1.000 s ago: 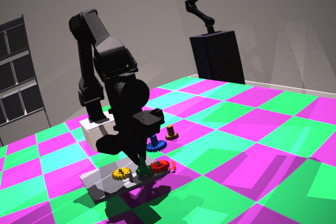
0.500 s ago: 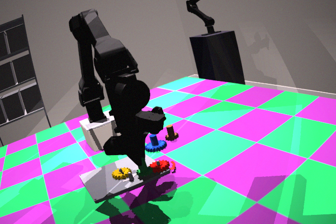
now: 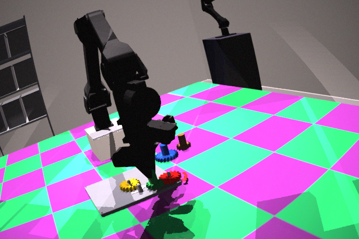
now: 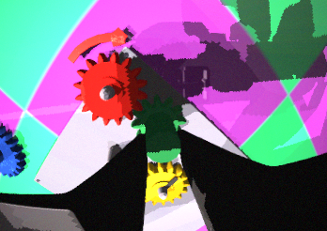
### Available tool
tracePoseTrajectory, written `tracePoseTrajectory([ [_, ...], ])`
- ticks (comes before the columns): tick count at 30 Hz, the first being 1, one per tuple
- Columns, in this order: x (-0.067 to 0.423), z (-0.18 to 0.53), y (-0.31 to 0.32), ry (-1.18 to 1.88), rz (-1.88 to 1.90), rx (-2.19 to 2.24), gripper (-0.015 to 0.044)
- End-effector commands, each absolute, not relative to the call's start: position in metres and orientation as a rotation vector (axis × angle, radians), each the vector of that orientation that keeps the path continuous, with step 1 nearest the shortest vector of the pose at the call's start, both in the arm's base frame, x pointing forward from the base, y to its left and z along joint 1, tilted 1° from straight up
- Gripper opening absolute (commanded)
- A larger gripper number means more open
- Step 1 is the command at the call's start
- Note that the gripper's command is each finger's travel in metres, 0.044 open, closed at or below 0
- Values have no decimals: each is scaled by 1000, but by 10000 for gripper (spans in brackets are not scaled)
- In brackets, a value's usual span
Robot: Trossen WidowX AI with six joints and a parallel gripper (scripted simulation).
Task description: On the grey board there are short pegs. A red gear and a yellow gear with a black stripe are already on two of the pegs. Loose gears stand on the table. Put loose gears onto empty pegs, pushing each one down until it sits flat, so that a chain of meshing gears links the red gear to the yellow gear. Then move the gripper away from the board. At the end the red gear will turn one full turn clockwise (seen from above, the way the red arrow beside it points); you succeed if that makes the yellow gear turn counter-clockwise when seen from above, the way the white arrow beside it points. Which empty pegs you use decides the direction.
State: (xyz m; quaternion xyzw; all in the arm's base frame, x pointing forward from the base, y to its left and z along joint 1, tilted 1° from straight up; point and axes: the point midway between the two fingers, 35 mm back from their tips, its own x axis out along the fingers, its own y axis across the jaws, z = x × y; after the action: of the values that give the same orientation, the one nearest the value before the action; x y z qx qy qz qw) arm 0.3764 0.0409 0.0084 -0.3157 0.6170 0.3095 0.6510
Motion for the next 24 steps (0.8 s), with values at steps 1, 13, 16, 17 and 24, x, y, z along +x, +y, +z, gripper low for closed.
tracePoseTrajectory([
  [1,376,7,41,1425,629,-640,0],
  [13,376,9,41,1446,557,-565,140],
  [16,376,12,41,1438,586,-595,140],
  [17,376,15,41,1437,587,-597,140],
  [24,374,56,40,1431,607,-618,140],
])
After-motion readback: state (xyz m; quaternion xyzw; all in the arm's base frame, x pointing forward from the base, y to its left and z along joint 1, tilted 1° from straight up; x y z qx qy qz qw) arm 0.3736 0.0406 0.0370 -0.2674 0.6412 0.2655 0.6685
